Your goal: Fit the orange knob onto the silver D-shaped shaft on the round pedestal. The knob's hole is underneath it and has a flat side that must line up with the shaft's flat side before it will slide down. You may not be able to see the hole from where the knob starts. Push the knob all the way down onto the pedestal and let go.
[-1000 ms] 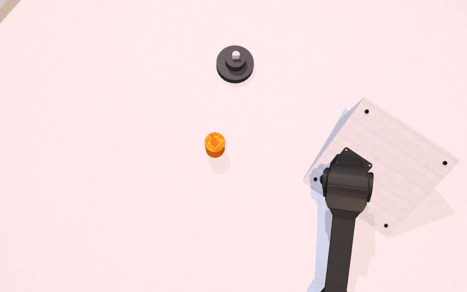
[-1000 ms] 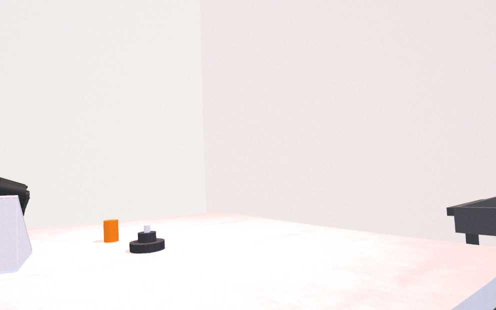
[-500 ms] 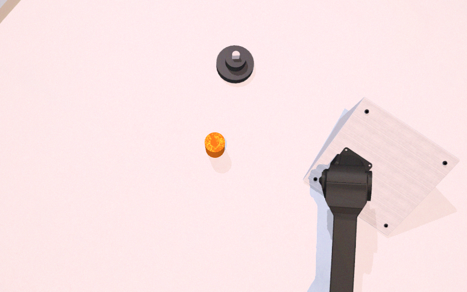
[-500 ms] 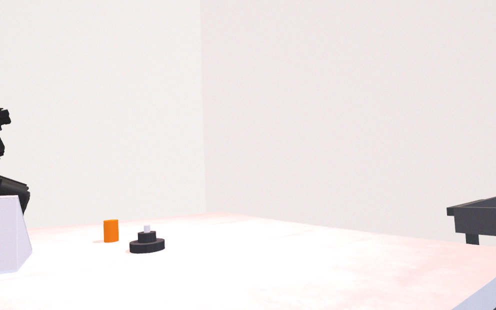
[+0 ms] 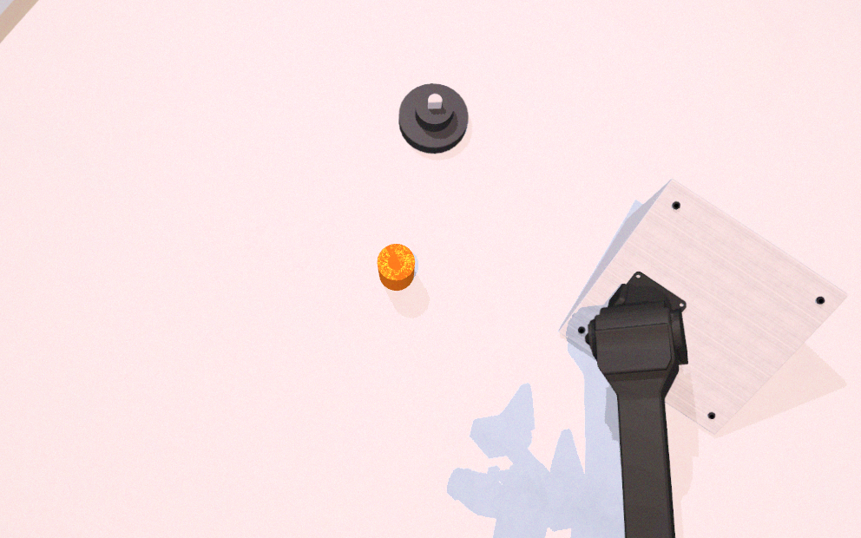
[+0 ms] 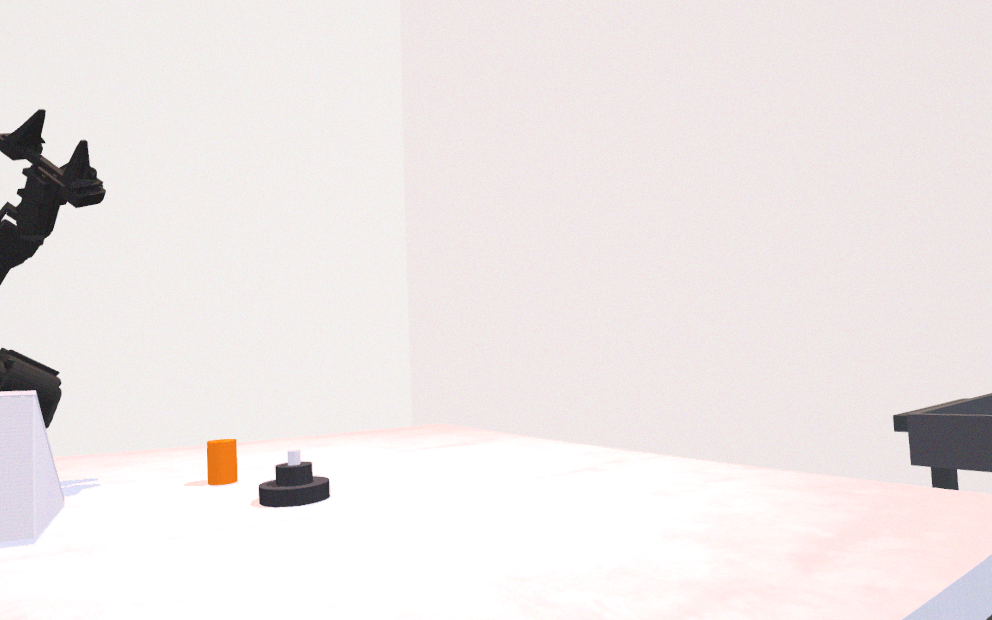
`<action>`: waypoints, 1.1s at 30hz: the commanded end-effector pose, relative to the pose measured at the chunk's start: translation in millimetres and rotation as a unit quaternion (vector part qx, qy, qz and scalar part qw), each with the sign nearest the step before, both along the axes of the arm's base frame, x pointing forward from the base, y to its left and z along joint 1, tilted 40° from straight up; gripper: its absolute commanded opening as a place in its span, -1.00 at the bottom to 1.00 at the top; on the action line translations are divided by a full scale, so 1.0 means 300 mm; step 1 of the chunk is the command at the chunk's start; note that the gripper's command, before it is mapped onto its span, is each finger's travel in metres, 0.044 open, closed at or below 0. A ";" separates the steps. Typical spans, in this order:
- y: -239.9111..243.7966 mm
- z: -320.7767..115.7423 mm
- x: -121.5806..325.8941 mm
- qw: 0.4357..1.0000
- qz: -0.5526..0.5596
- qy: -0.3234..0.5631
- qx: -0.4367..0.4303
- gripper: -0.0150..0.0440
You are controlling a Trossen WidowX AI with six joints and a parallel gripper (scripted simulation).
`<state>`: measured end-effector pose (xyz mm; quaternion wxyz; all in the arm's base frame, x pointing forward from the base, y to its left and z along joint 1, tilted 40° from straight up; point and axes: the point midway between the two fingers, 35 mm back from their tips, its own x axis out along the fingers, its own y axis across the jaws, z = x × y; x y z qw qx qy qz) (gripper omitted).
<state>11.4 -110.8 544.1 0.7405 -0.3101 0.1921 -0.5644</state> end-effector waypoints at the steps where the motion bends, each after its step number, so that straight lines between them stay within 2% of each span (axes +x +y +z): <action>1: -0.081 -0.109 0.183 0.993 0.080 0.052 0.066 1.00; 8: -0.134 -0.354 0.480 0.947 0.216 0.141 0.193 1.00; 16: -0.044 -0.704 0.739 0.829 0.352 0.234 0.365 1.00; 24: 0.181 -1.048 0.846 0.642 0.431 0.306 0.556 1.00; 31: 0.427 -1.286 0.808 0.428 0.417 0.343 0.725 1.00; 33: 0.453 -1.307 0.798 0.403 0.410 0.345 0.742 1.00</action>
